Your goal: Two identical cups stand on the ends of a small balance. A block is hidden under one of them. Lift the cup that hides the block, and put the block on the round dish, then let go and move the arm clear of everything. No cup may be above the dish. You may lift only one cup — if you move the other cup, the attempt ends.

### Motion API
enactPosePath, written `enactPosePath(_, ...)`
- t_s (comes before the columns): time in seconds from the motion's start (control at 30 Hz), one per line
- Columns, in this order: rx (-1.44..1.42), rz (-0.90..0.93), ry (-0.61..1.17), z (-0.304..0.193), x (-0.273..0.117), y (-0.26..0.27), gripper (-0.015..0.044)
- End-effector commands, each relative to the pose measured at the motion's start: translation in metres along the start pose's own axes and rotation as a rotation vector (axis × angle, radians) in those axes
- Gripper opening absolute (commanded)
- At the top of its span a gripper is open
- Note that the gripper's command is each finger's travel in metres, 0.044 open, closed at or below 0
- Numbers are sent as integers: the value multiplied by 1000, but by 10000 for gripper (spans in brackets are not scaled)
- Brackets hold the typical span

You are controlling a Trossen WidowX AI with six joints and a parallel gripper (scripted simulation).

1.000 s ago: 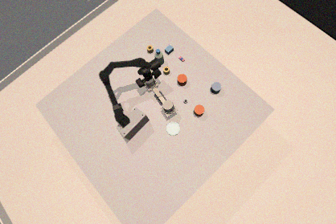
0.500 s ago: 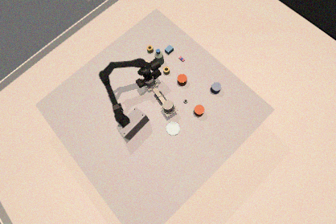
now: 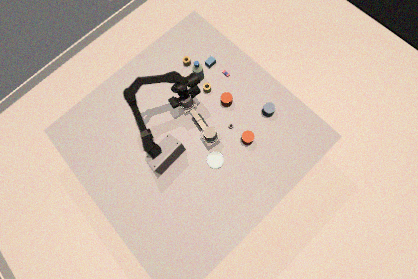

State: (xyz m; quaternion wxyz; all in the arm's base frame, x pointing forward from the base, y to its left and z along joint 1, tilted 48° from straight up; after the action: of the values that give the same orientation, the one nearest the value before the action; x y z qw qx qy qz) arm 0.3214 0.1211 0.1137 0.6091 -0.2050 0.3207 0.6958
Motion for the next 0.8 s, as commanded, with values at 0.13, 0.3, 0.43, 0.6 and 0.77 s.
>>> enactPosePath(0.13,1,-18,2,0,-14,-3,0)
enactPosePath(0.3,5,-23,2,0,-20,-4,0)
enactPosePath(0.43,8,-27,2,0,-26,-4,0)
enactPosePath(0.6,11,-32,2,0,-32,-4,0)
enactPosePath(0.77,15,-37,2,0,-39,-4,0)
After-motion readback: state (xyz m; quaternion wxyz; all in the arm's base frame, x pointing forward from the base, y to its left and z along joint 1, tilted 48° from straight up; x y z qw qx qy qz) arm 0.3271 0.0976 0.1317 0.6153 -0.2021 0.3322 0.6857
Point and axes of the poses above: the point midway between the two fingers, 35 mm back from their tips, its own x axis out along the fingers, its own y axis across the jaws, z = x × y, the point moved 3 cm from there along -x, back along the fingers, and after that the axes turned 3 degrees about x, right-handed, at the moved point
